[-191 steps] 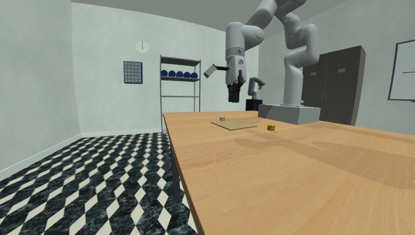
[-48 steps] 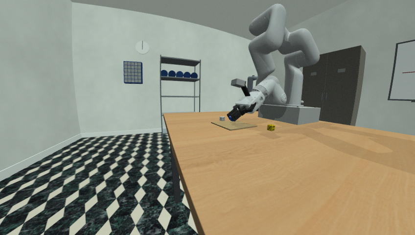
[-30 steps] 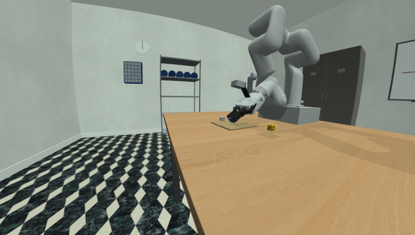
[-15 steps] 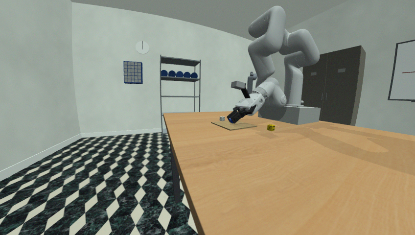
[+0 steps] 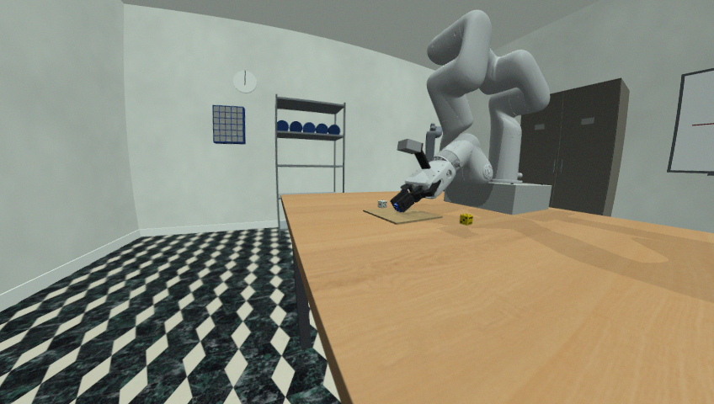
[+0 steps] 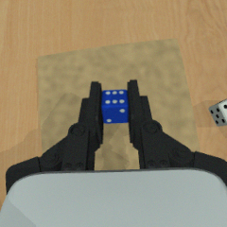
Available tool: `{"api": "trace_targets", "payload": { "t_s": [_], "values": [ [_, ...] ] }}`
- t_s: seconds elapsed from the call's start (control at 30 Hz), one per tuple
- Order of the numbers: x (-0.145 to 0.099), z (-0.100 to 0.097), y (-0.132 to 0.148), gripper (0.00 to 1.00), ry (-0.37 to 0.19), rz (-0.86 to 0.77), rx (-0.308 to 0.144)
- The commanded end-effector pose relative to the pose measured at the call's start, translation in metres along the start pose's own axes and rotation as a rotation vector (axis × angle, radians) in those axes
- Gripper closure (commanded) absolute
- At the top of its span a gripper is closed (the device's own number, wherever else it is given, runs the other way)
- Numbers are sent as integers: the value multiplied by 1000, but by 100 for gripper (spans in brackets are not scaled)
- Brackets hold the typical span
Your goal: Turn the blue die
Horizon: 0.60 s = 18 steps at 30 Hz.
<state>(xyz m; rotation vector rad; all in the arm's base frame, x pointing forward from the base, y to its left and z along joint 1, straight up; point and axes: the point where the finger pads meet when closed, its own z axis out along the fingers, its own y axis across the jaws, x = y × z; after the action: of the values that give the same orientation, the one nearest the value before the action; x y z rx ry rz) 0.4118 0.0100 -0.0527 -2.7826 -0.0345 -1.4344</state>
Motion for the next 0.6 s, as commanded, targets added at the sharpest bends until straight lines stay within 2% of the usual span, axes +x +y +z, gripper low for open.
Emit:
{"api": "trace_targets", "payload": {
  "t_s": [0.0, 0.4, 0.43, 0.5, 0.53, 0.57],
  "values": [
    [1, 0, 0, 85, 2, 0, 0],
    [1, 0, 0, 85, 2, 0, 0],
    [1, 0, 0, 81, 2, 0, 0],
    [1, 0, 0, 81, 2, 0, 0],
    [1, 0, 0, 77, 2, 0, 0],
    [1, 0, 0, 77, 2, 0, 0]
  ]
}}
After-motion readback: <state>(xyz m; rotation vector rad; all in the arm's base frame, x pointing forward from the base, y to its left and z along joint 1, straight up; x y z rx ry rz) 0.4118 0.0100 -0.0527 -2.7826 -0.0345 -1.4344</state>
